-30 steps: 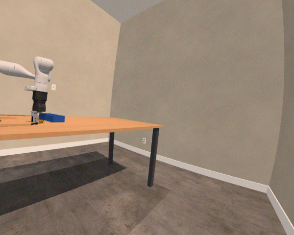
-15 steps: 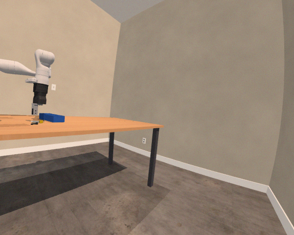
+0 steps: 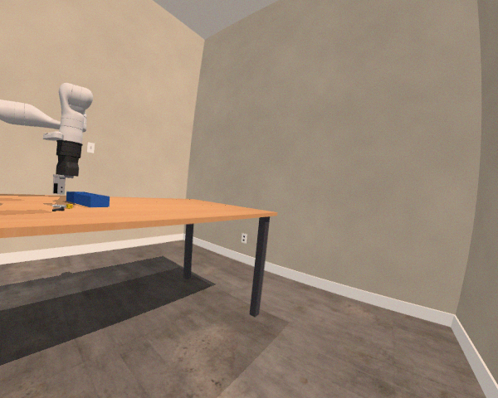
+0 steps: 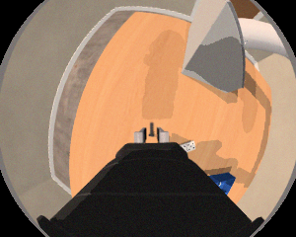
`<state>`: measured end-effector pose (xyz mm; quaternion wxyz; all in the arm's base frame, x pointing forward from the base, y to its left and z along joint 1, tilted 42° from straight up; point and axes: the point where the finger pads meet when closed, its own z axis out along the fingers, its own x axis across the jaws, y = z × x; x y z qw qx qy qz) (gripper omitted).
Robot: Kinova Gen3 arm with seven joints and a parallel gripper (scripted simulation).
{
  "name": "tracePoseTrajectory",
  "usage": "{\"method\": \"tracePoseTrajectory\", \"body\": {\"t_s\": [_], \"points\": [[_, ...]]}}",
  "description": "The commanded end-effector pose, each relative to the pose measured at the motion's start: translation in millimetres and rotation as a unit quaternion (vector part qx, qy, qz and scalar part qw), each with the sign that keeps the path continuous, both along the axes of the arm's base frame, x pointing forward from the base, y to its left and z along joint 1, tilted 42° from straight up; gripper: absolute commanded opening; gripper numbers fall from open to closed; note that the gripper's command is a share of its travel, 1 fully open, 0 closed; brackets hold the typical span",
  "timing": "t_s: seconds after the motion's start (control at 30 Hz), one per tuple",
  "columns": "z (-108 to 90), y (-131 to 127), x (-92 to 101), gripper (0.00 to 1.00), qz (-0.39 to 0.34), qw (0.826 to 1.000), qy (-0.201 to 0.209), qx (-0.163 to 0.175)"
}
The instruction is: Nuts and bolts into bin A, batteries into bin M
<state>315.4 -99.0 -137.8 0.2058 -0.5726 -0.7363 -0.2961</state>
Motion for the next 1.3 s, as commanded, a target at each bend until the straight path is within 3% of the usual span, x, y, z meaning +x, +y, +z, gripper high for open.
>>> {"method": "tracePoseTrajectory", "body": {"t_s": [0.0,0.33,0.4,1.27], "points": [[1.0,-2,0.9,0.62,0.000,1.000,-0.001,-0.001],[1.0,-2,0.9,0.62,0.000,1.000,-0.001,-0.001],[13.5,-12,0.3,0.62,-0.010,1.000,0.008,0.001],[9.0,-14,-1.7,0.62,-0.006,1.000,0.005,-0.002]]}}
